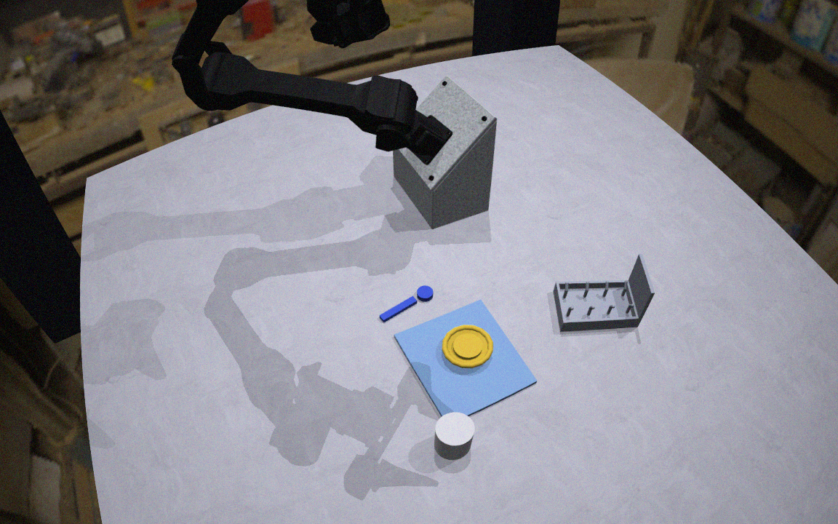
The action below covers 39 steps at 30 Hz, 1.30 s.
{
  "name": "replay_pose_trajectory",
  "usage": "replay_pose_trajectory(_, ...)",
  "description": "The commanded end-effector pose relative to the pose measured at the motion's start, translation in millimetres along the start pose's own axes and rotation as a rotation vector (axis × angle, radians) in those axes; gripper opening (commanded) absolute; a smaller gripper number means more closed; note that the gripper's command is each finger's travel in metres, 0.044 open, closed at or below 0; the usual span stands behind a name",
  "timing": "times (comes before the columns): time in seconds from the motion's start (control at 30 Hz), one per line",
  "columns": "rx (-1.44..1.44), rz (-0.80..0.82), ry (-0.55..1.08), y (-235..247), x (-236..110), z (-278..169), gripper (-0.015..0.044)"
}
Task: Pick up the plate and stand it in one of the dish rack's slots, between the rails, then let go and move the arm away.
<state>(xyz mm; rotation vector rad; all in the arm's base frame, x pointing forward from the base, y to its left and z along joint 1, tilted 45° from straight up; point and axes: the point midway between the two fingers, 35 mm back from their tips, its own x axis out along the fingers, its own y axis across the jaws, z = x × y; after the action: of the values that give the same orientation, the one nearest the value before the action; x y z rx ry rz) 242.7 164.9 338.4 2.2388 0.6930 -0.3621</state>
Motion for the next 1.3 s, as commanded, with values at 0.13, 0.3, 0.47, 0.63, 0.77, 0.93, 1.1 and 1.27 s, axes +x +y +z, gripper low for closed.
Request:
replay_pose_trajectory(0.13,-0.095,0.009,-0.063,2.1,12.1,11.8,0.0400)
replay_pose_trajectory(0.3,-0.231,0.011,-0.155,5.3,28.2,29.8,0.0400)
replay_pose_trajectory(0.47,-0.360,-0.001,-0.255,9.1,43.2,51.1,0.0400)
replay_pose_trajectory(0.63,-0.487,-0.028,-0.353,13.0,56.2,73.6,0.0400)
replay_pose_trajectory(0.77,-0.591,-0.062,-0.423,14.7,65.3,90.4,0.0400)
replay_pose_trajectory(0.93,-0.719,-0.117,-0.508,16.6,75.2,111.9,0.0400)
replay_pose_trajectory(1.1,-0.844,-0.186,-0.588,18.8,82.7,134.3,0.0400)
replay_pose_trajectory(1.27,-0.966,-0.268,-0.662,20.7,88.3,157.0,0.0400)
